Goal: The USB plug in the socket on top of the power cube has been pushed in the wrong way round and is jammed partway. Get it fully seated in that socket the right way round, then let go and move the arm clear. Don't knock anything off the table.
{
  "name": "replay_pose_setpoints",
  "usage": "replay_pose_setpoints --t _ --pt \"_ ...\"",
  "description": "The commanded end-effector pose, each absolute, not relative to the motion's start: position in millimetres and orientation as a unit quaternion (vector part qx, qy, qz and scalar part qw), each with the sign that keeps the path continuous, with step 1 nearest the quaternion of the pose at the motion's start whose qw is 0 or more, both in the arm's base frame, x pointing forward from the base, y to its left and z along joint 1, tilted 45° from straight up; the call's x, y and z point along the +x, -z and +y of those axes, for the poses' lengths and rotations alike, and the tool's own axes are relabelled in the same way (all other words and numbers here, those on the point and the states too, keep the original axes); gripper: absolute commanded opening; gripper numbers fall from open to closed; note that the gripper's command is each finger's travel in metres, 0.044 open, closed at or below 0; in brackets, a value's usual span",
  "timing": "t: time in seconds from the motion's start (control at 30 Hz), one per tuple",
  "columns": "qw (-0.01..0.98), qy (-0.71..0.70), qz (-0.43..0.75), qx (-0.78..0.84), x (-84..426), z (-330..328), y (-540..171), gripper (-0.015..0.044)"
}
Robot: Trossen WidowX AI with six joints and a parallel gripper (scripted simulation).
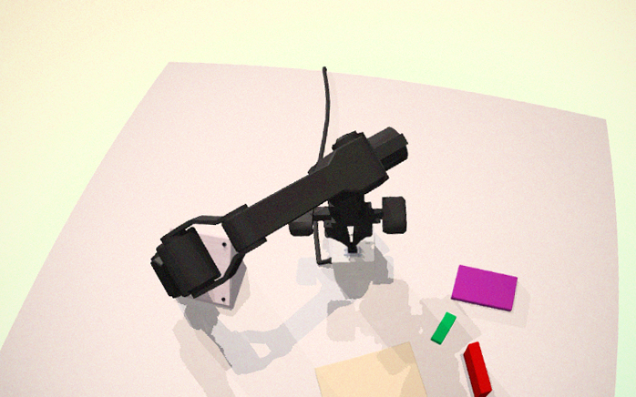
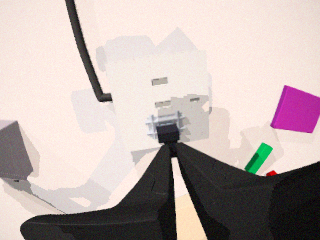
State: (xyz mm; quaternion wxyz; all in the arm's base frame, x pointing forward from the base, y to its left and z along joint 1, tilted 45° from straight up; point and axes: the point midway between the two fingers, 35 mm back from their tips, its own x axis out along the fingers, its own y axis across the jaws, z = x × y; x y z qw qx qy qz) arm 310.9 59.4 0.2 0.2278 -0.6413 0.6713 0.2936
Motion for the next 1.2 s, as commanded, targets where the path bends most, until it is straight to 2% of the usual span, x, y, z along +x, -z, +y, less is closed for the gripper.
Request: replay_pose_setpoints --t 0.0,1.17 --pt "0.224 -0.294 0.671 -0.642 310.8 58.3 1.4 0.0000" --pt "0.224 -0.294 0.671 -0.643 310.5 55.4 4.4 0.0000"
